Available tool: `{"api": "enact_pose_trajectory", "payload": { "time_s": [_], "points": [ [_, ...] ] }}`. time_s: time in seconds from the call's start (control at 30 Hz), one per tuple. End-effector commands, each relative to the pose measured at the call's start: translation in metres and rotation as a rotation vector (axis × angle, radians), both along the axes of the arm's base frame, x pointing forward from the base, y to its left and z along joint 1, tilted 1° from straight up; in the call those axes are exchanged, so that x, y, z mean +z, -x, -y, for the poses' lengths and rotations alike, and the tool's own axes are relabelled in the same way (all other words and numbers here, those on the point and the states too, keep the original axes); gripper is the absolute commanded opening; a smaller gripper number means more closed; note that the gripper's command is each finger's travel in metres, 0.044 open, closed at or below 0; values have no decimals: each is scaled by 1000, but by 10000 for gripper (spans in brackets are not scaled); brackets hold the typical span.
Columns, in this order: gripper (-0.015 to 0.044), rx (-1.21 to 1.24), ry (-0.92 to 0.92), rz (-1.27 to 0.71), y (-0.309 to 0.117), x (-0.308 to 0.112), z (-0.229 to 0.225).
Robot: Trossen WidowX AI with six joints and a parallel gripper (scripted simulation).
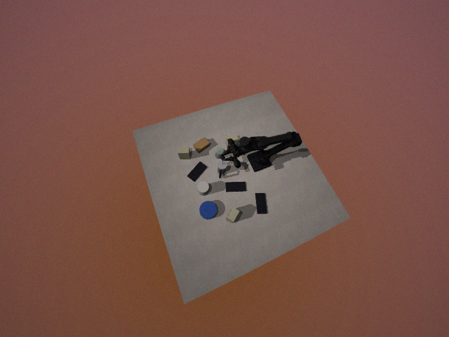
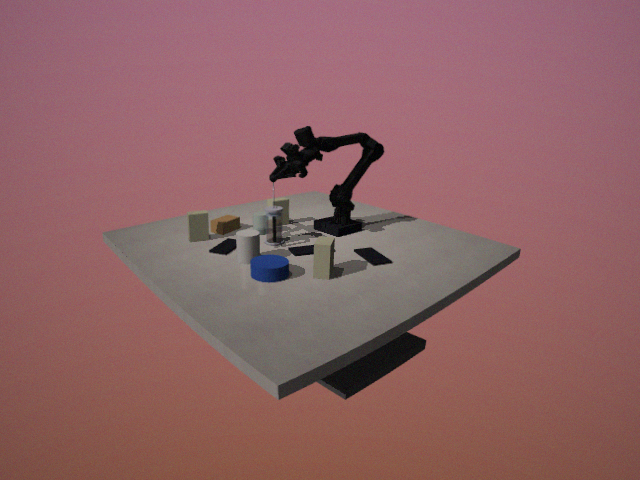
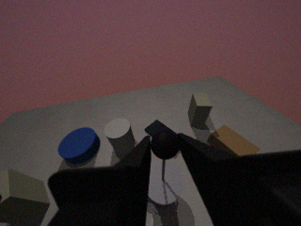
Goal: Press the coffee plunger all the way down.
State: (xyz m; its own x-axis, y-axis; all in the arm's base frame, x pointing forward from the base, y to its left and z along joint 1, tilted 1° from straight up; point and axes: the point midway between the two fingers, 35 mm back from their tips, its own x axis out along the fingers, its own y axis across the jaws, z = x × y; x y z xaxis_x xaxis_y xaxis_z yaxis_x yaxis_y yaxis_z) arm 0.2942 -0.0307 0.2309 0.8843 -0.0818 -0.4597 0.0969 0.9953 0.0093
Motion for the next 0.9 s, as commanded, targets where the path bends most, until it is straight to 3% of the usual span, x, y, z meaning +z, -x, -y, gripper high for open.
{"api": "enact_pose_trajectory", "payload": {
  "time_s": [0.0,0.87],
  "points": [
    [113,-1,-2,-35,0,-21,0],
    [113,-1,-2,-35,-5,-63,0]
  ]
}}
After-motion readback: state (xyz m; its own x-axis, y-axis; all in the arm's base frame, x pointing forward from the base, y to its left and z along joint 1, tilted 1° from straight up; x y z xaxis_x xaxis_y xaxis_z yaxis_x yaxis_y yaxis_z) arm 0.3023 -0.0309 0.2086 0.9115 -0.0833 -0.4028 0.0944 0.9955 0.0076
